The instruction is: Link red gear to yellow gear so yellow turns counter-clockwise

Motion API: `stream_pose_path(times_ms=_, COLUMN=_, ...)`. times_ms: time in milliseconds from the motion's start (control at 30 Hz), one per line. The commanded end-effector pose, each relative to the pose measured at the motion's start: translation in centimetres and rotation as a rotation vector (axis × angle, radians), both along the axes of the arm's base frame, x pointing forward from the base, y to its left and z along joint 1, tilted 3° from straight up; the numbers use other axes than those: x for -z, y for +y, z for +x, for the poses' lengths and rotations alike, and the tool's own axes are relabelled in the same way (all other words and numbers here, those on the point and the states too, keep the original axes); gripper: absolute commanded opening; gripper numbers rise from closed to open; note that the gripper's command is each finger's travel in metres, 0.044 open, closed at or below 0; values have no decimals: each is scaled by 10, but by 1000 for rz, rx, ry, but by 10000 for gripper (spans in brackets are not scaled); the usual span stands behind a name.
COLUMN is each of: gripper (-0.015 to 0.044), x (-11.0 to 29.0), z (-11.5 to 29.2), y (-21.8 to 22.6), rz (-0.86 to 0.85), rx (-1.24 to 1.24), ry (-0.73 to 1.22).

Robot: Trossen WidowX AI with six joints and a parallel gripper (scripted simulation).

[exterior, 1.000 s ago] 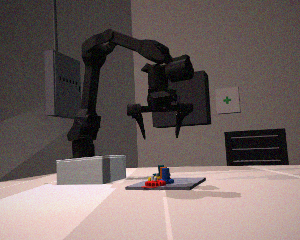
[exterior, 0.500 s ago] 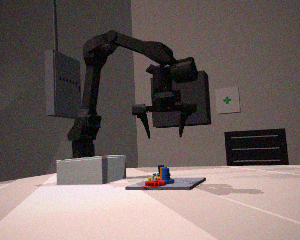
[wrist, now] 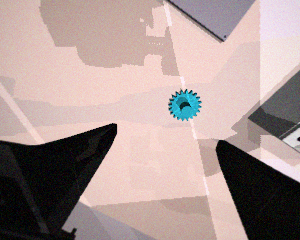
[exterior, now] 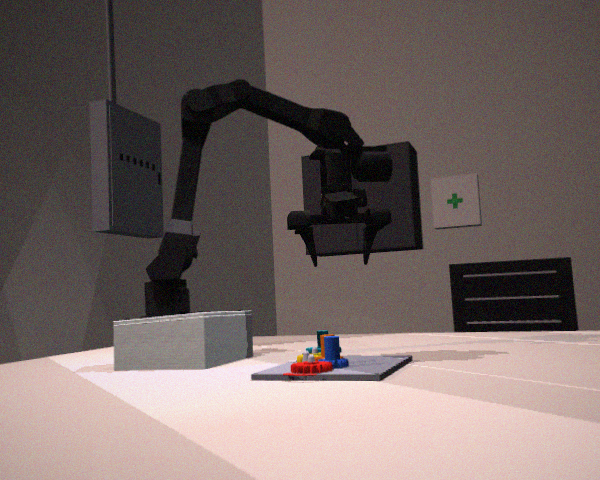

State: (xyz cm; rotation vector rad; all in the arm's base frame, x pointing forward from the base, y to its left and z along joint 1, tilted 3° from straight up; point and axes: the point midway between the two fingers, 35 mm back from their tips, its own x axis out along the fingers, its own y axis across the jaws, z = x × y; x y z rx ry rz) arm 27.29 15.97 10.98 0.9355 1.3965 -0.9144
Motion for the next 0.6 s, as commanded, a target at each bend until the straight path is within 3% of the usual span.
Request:
stream_pose_path(times_ms=0, gripper=440, x=-14, z=-39, y=52, rz=16, rx=15, ry=5)
stream_pose_path(times_ms=100, gripper=440, x=-17, z=-54, y=68, rz=18, rx=19, ry=10)
stream_pose_path(times_ms=567, gripper=440, x=-17, z=-54, y=68, rz=18, rx=19, ry=10)
